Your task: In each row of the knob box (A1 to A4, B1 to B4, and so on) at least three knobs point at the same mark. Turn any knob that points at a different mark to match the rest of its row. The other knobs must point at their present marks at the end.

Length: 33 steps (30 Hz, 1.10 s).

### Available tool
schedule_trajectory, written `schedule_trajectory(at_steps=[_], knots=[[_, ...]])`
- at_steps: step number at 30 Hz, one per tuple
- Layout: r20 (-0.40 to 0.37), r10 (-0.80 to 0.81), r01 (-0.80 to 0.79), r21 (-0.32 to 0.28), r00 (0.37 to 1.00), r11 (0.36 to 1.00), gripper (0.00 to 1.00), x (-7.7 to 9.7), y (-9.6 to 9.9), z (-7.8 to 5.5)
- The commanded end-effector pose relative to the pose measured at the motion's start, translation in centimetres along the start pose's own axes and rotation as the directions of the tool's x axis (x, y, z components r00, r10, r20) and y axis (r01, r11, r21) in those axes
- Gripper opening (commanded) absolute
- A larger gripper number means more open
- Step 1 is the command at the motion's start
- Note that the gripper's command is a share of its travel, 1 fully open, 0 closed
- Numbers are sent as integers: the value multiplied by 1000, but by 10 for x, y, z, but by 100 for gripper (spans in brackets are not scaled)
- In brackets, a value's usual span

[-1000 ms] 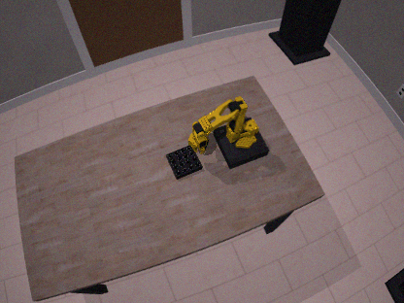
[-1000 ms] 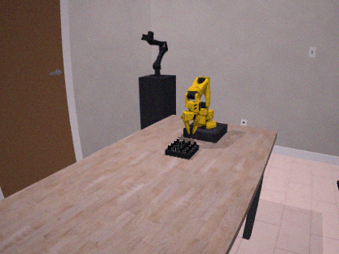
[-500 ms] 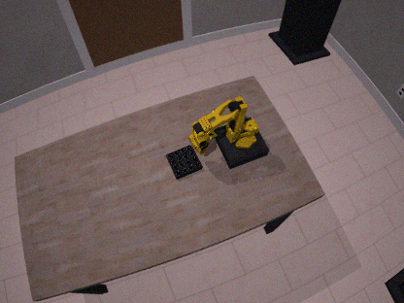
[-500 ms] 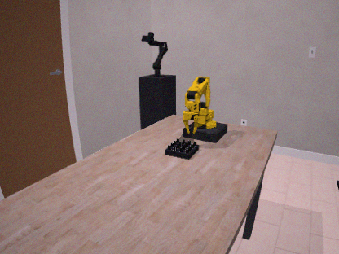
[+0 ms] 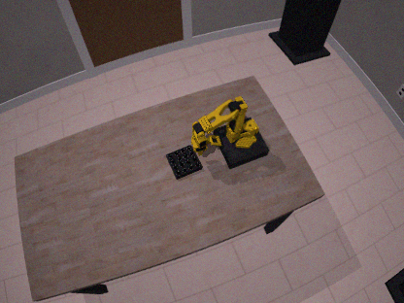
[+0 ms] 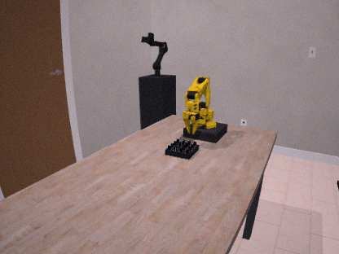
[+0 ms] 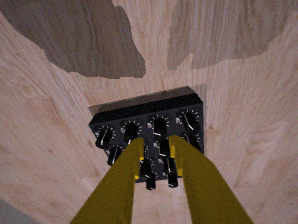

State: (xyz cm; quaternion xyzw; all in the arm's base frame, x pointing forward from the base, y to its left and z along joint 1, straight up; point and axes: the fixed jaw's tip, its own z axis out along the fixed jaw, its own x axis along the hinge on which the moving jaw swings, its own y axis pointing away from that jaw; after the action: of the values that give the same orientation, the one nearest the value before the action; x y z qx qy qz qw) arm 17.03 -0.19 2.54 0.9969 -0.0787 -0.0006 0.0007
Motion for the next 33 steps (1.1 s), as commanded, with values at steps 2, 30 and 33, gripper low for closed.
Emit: schedule_trajectory(at_steps=[2, 30, 33], knots=[[-2, 198, -198, 2, 980, 980, 9, -3, 0, 0], [1, 962, -962, 3, 274, 274, 9, -9, -5, 0], [1, 971, -971, 3, 240, 240, 9, -9, -5, 0]])
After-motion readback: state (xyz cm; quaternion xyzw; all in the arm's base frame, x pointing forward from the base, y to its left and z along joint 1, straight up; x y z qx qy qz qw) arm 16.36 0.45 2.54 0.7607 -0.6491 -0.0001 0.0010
